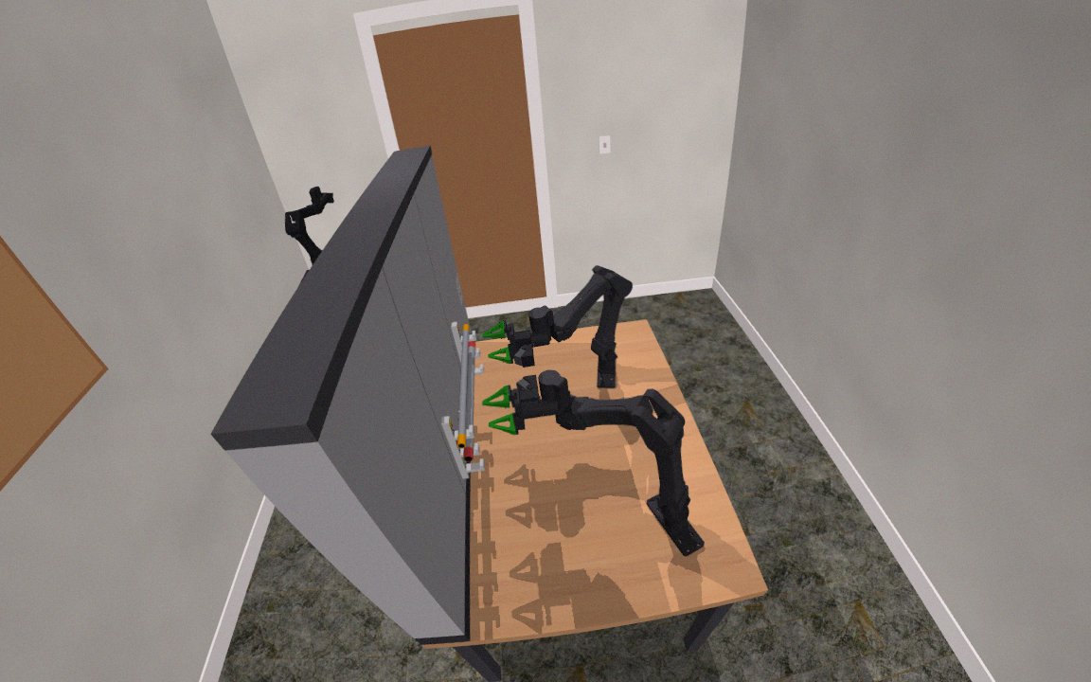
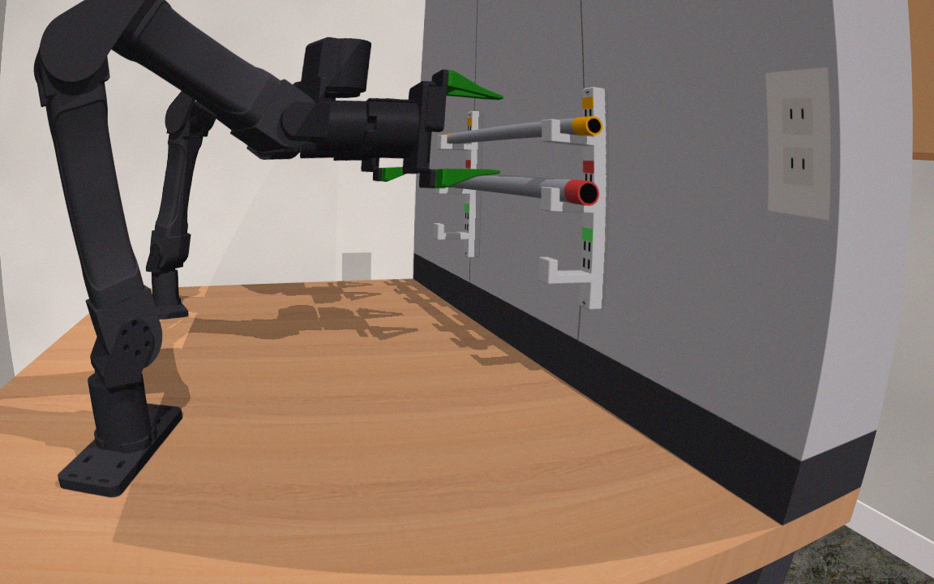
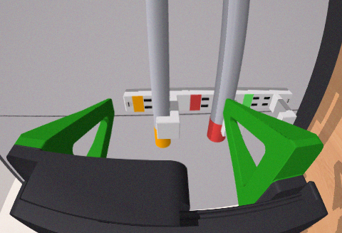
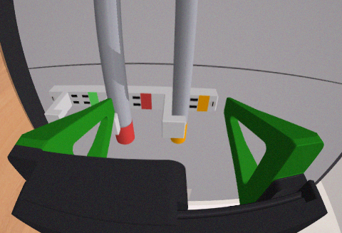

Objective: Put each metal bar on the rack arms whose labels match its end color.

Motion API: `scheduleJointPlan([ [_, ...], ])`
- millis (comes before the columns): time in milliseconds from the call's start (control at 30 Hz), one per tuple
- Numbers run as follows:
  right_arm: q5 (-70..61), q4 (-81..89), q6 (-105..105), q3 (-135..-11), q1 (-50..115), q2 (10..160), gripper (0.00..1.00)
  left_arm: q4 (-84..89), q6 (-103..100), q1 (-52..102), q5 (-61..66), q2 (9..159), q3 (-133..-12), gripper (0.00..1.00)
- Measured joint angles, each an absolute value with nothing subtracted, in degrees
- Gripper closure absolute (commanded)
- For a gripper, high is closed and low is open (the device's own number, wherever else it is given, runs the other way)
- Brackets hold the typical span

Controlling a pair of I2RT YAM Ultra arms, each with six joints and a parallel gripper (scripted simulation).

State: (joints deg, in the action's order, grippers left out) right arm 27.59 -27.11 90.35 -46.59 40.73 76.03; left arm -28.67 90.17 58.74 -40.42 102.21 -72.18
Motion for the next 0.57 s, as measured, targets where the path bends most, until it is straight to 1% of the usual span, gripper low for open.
scheduleJointPlan([
  [67,27.64,-27.09,90.35,-46.54,40.77,75.96,0.08,-28.67,90.17,58.78,-40.45,102.15,-72.12,0.09],
  [567,27.86,-26.96,90.35,-46.22,40.99,75.48,0.00,-28.75,90.17,59.00,-40.66,101.82,-71.70,0.00],
])
